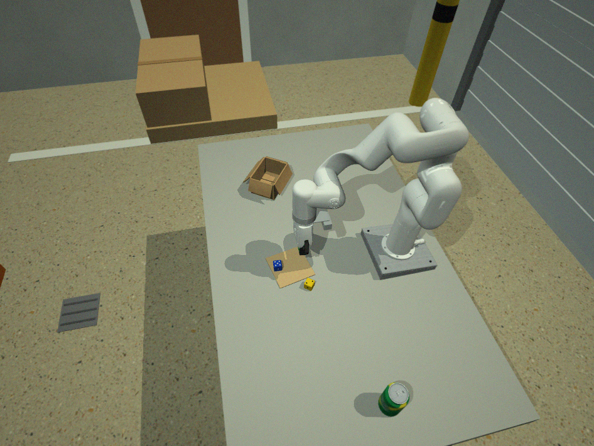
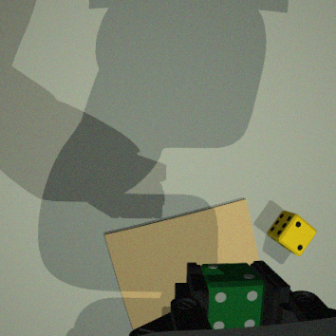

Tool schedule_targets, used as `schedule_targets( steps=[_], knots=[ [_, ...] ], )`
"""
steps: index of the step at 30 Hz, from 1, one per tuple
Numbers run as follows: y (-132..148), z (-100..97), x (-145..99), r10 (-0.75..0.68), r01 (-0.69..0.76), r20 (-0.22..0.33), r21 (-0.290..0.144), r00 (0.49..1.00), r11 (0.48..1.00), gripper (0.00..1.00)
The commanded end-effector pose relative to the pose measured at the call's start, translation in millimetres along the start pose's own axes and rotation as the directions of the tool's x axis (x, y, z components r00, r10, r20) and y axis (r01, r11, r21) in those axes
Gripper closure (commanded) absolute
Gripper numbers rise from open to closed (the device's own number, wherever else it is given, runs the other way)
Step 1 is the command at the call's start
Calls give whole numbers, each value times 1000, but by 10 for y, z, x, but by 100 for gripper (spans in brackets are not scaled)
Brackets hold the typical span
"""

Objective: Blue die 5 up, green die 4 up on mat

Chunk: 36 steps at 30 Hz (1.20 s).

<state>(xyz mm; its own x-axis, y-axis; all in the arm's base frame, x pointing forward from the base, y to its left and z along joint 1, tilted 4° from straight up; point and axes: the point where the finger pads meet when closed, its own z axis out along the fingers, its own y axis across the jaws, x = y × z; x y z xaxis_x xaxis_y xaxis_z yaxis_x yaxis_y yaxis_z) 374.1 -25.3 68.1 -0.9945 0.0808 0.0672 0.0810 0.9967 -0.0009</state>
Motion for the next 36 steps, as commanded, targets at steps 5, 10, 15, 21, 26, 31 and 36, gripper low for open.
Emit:
schedule_targets(
  steps=[5, 10, 15, 21, 26, 31, 36],
  knots=[
    [-42, -27, 0, 5, -5, 5, -1, 1000, 1000, 73],
    [-42, -16, 0, 5, -5, 5, -1, 1000, 1000, 73],
    [-43, 25, 0, 5, -5, 5, -1, 1000, 1000, 73],
    [-48, 214, -2, 5, -5, 5, -1, 1000, 1000, 73],
    [-55, 450, -3, 5, -5, 5, -1, 1000, 1000, 73],
    [-60, 644, -5, 5, -5, 5, -1, 1000, 1000, 73],
    [-65, 803, -6, 5, -5, 5, -1, 1000, 1000, 73]
  ],
)
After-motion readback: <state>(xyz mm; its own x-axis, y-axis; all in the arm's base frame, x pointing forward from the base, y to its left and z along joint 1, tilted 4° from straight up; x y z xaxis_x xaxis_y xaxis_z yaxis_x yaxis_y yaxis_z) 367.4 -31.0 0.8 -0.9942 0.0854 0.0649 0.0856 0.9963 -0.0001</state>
